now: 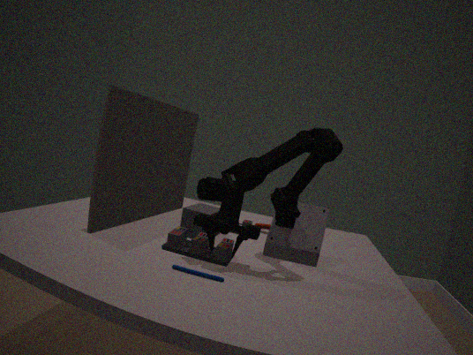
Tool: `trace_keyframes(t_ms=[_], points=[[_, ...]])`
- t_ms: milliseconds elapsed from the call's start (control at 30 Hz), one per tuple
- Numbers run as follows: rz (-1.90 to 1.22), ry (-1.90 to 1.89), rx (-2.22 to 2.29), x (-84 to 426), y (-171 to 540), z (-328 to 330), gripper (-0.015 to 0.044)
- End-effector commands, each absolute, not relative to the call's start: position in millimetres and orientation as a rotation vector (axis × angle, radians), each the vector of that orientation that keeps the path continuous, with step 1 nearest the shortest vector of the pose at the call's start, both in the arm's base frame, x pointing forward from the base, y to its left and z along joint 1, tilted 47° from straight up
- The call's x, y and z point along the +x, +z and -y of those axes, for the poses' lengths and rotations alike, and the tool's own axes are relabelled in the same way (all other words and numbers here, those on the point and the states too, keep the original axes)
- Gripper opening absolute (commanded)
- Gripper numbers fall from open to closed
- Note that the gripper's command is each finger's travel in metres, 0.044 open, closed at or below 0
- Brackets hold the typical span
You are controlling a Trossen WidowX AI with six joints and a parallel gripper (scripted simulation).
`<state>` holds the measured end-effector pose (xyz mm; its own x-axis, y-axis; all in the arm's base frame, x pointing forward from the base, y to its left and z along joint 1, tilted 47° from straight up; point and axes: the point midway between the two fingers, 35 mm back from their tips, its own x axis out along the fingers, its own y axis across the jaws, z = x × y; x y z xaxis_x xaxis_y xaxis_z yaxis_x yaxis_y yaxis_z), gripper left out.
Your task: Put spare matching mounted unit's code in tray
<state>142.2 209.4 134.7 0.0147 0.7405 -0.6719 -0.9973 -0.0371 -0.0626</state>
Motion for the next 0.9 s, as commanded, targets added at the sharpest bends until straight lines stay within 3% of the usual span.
trace_keyframes(t_ms=[0, 367, 500, 833, 867], points=[[-0.534, 1.503, -0.630, 140.8, 128.4, -212.8, 0.0300], [-0.533, 1.503, -0.628, 140.3, 127.1, -214.6, 0.0300], [-0.526, 1.508, -0.630, 139.8, 128.2, -214.7, 0.0195], [-0.526, 1.508, -0.630, 139.8, 128.2, -214.7, 0.0128], [-0.526, 1.508, -0.630, 139.8, 128.2, -214.7, 0.0102]])
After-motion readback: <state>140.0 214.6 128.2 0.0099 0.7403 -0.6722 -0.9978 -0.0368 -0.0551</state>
